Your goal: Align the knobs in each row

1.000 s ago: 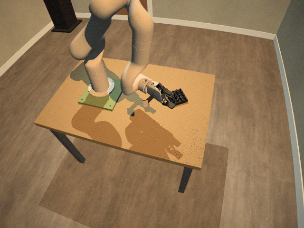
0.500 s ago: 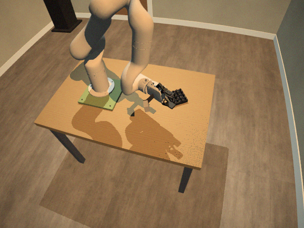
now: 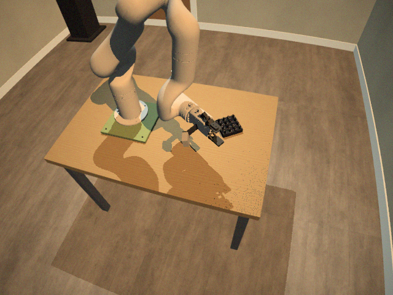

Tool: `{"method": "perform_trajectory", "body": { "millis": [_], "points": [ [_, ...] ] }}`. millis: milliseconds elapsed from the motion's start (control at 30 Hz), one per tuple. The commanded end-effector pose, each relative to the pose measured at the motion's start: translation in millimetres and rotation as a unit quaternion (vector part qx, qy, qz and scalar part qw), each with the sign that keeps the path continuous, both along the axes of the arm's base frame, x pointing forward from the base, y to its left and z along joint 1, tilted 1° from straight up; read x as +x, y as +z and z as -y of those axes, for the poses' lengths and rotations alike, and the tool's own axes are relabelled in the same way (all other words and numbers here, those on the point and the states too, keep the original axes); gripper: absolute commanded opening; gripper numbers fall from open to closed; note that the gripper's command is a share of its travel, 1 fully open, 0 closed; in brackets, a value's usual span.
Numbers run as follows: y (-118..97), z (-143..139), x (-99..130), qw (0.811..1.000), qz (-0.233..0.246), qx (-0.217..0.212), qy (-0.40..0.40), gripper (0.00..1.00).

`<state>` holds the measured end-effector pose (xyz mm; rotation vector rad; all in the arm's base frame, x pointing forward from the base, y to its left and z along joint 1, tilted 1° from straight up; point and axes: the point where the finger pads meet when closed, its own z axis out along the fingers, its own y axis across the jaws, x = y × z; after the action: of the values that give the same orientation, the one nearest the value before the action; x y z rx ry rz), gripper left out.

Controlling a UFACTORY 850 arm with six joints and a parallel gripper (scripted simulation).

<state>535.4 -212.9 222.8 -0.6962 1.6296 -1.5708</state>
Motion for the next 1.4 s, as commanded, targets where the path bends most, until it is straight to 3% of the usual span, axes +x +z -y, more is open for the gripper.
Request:
{"method": "perform_trajectory", "body": {
  "millis": [0, 267, 567, 600, 1067, 1133, 1167, 1367],
  "points": [
    [-5, 17, -5, 0.999, -0.004, 0.021, -0.048, 1.00],
    [-18, 48, -28, 0.983, 0.000, 0.082, -0.164, 1.00],
    [-29, 63, -51, 0.960, 0.015, 0.132, -0.248, 1.00],
    [-34, 66, -60, 0.947, 0.023, 0.153, -0.280, 1.00],
    [-60, 64, -105, 0.866, 0.078, 0.253, -0.424, 1.00],
    [-60, 64, -105, 0.866, 0.078, 0.253, -0.424, 1.00],
    [-66, 59, -114, 0.844, 0.092, 0.274, -0.452, 1.00],
    [-78, 47, -128, 0.798, 0.121, 0.313, -0.500, 1.00]
  ]
}}
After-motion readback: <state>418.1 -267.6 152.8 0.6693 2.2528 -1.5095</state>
